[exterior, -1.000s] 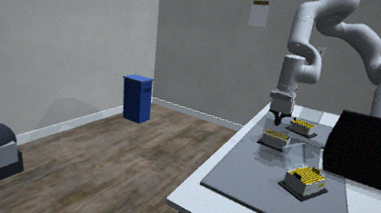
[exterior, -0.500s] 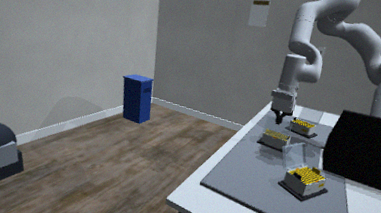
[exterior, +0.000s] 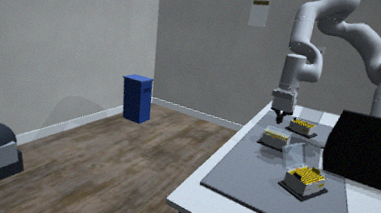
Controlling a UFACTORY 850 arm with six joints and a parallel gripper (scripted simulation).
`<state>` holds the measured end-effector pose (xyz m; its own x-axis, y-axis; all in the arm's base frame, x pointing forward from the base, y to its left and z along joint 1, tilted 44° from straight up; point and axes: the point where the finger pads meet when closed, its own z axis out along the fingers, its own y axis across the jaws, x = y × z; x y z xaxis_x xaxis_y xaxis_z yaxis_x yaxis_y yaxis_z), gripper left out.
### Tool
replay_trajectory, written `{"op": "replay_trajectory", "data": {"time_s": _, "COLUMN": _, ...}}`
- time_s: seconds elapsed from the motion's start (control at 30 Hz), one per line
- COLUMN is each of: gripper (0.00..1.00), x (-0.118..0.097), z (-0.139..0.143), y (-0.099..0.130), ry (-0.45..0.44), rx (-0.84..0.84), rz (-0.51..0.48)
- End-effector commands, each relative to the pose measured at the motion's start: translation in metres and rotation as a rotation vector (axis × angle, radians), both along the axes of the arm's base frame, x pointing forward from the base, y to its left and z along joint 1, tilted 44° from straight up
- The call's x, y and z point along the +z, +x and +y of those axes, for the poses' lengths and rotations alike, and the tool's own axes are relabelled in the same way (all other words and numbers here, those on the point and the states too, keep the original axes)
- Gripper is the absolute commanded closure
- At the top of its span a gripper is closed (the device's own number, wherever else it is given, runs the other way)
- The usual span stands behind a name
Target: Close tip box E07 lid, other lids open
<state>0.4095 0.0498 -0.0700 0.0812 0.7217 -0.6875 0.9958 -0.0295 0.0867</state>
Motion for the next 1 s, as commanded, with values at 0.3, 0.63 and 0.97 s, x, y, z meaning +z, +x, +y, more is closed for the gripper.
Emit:
{"op": "replay_trajectory", "data": {"time_s": 0.3, "gripper": 1.00, "x": 0.002, "z": 0.002, "y": 0.000, "ry": 0.001, "rx": 0.000, "rz": -0.001}}
{"op": "replay_trajectory", "data": {"time_s": 0.63, "gripper": 1.00, "x": 0.015, "z": 0.014, "y": 0.000, "ry": 0.001, "rx": 0.000, "rz": -0.001}}
{"op": "replay_trajectory", "data": {"time_s": 0.97, "gripper": 1.00, "x": 0.028, "z": 0.027, "y": -0.001, "ry": 0.001, "rx": 0.000, "rz": -0.001}}
